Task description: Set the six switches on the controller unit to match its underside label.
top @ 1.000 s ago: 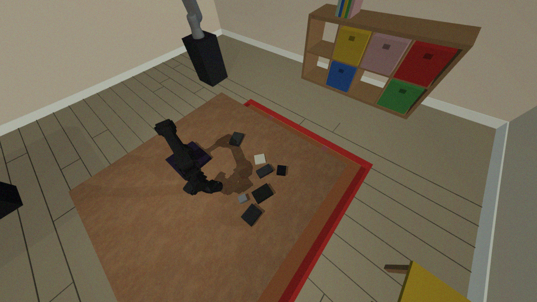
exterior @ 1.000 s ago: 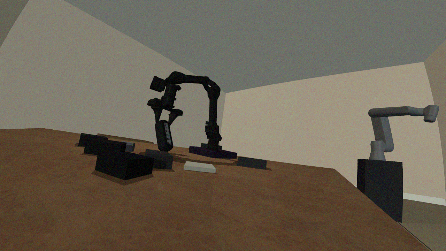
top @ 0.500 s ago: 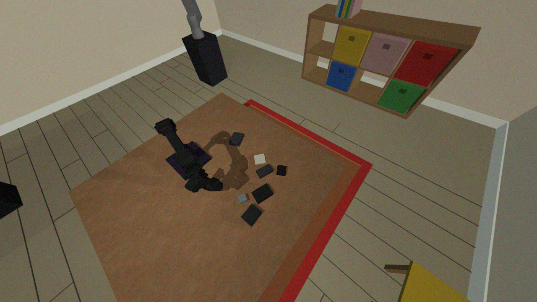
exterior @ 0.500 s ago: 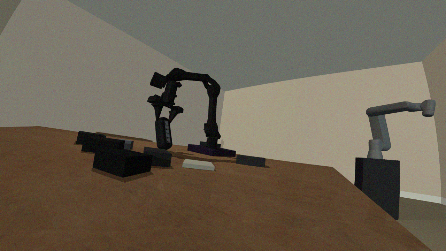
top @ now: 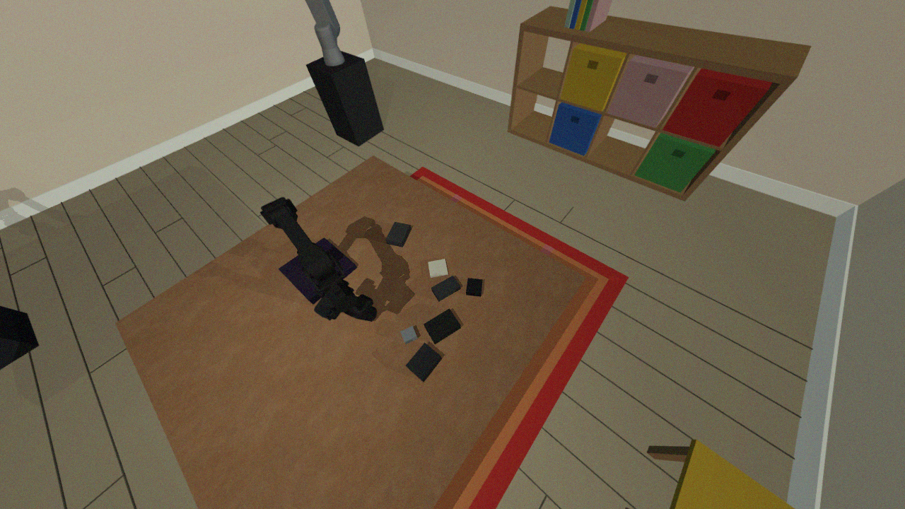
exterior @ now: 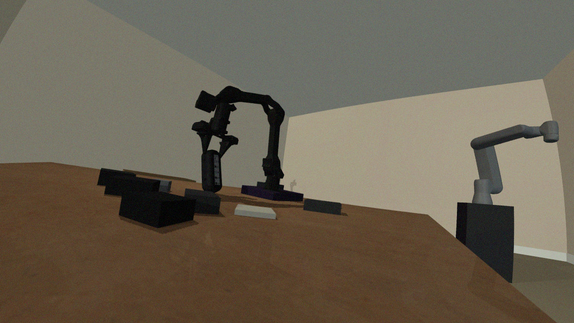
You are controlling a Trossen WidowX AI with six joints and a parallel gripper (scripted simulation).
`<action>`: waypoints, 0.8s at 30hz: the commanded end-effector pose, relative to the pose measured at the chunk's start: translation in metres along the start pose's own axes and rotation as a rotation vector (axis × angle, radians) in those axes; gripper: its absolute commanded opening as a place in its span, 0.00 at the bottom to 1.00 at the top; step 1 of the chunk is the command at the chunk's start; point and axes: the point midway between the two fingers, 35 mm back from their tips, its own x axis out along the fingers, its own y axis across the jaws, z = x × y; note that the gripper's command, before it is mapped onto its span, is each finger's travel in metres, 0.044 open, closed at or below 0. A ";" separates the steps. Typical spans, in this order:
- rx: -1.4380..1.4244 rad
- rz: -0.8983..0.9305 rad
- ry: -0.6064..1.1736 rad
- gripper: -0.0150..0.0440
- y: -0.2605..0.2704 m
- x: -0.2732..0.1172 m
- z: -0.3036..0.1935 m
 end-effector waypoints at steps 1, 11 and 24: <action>-0.004 -0.012 0.018 0.83 -0.001 0.004 -0.009; -0.004 -0.012 0.019 0.83 -0.001 0.004 -0.018; -0.003 -0.012 0.020 0.83 -0.001 0.004 -0.029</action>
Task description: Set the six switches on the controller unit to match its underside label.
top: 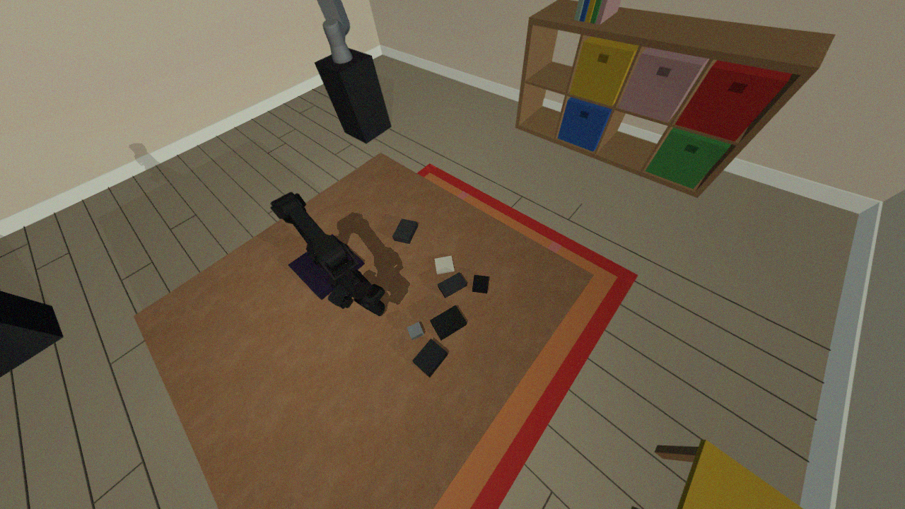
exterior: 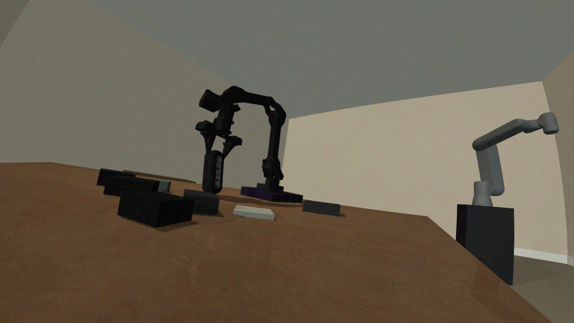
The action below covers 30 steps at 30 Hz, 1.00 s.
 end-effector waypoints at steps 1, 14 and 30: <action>-0.001 -0.015 0.015 0.83 -0.002 0.005 -0.007; -0.001 -0.015 0.016 0.83 -0.002 0.006 -0.017; -0.001 -0.015 0.017 0.83 -0.002 0.007 -0.030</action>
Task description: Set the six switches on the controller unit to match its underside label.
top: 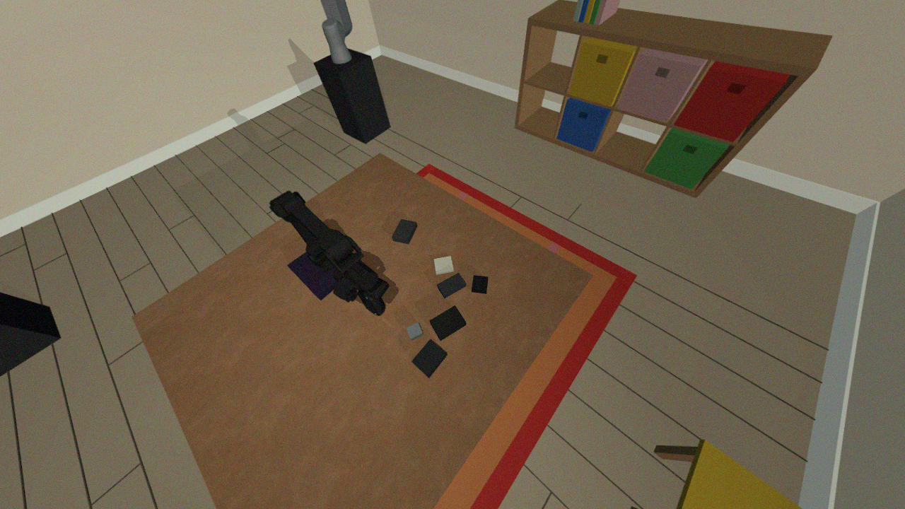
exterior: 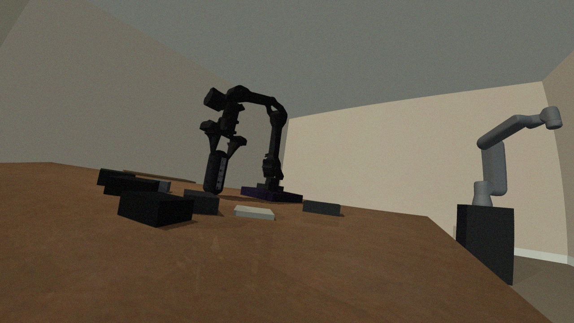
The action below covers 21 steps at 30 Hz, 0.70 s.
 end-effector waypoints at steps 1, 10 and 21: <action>0.001 -0.017 0.011 0.83 -0.003 0.006 -0.005; 0.001 -0.017 0.011 0.83 -0.003 0.007 -0.013; 0.001 -0.017 0.012 0.83 -0.003 0.009 -0.021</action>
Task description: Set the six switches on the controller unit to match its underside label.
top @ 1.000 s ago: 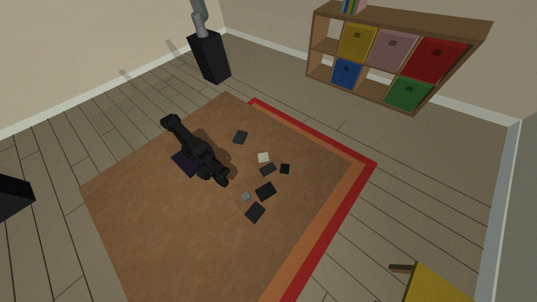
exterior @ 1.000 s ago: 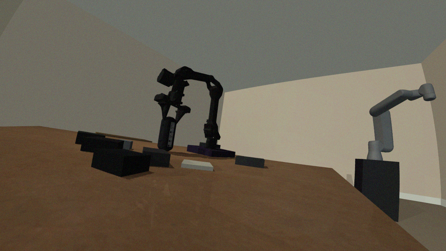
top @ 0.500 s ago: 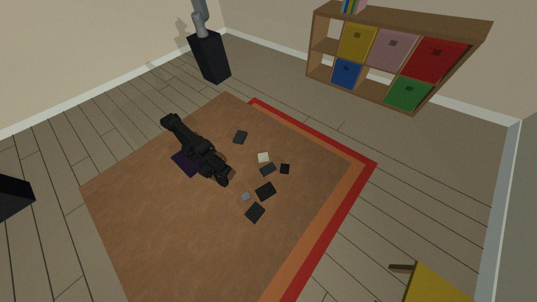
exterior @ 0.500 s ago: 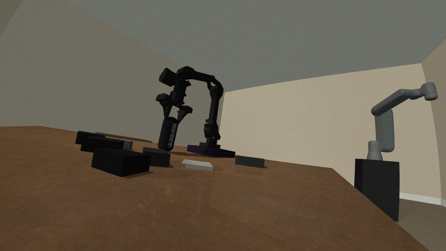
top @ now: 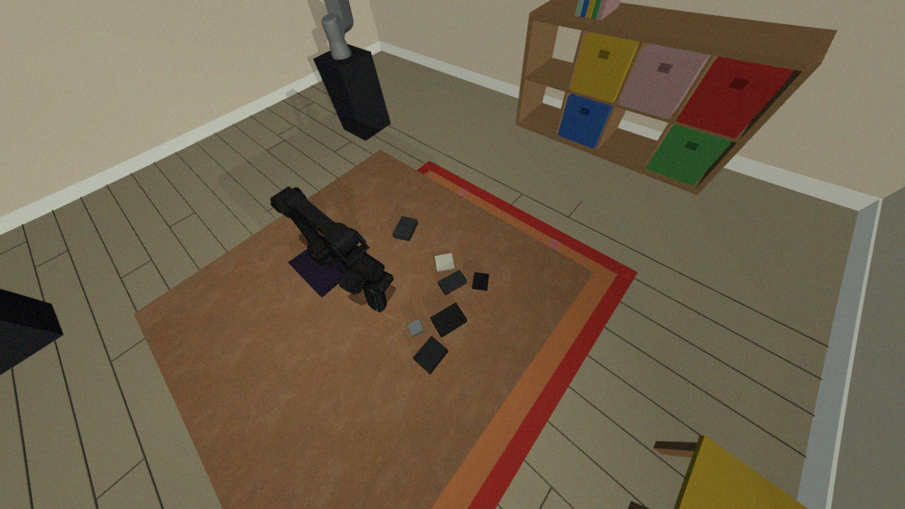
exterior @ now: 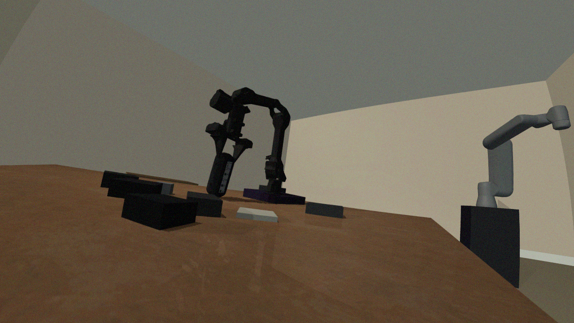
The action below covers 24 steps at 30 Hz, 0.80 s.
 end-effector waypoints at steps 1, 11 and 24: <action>0.003 -0.019 0.006 0.83 -0.003 0.007 -0.004; 0.004 -0.019 0.007 0.83 -0.003 0.009 -0.012; 0.004 -0.019 0.008 0.83 -0.003 0.012 -0.022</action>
